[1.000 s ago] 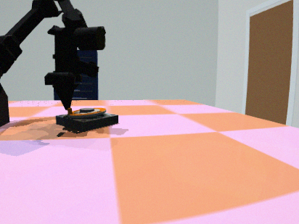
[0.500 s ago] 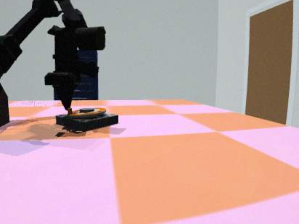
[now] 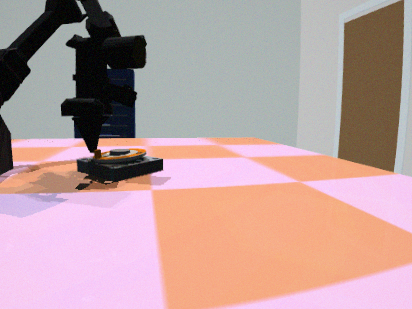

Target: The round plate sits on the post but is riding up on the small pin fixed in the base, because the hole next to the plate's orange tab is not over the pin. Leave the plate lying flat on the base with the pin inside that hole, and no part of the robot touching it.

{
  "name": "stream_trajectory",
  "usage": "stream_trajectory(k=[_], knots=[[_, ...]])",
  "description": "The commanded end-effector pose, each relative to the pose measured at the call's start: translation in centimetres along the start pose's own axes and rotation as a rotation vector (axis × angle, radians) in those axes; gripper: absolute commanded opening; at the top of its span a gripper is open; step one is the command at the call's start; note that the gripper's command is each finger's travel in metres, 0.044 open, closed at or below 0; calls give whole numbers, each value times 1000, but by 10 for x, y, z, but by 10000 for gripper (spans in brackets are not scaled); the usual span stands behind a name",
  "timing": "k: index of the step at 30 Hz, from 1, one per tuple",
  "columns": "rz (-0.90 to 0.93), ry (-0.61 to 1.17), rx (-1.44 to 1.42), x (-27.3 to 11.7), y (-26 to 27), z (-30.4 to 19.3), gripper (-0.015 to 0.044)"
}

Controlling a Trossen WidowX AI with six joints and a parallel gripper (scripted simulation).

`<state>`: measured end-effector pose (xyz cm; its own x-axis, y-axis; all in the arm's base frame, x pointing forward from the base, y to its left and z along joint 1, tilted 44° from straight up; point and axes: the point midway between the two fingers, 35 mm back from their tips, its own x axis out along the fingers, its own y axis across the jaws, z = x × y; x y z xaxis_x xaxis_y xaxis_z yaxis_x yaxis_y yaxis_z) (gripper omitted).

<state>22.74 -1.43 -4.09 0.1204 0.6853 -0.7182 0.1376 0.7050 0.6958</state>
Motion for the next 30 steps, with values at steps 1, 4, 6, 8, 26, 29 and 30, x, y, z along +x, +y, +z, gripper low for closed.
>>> stream_trajectory(k=[1, 4, 6, 8, 26, 29, 30], knots=[[-8, 0, -4, 0, -5, 3, 0], [-9, 0, -4, -1, -8, 5, 0], [-9, 0, -4, -1, -10, 6, 0], [-9, 0, -4, -1, -12, 7, 0], [-10, -1, -5, -2, -27, 22, 0], [-10, -1, -5, -3, -28, 25, 0], [-10, -1, -5, -3, -29, 26, 0]])
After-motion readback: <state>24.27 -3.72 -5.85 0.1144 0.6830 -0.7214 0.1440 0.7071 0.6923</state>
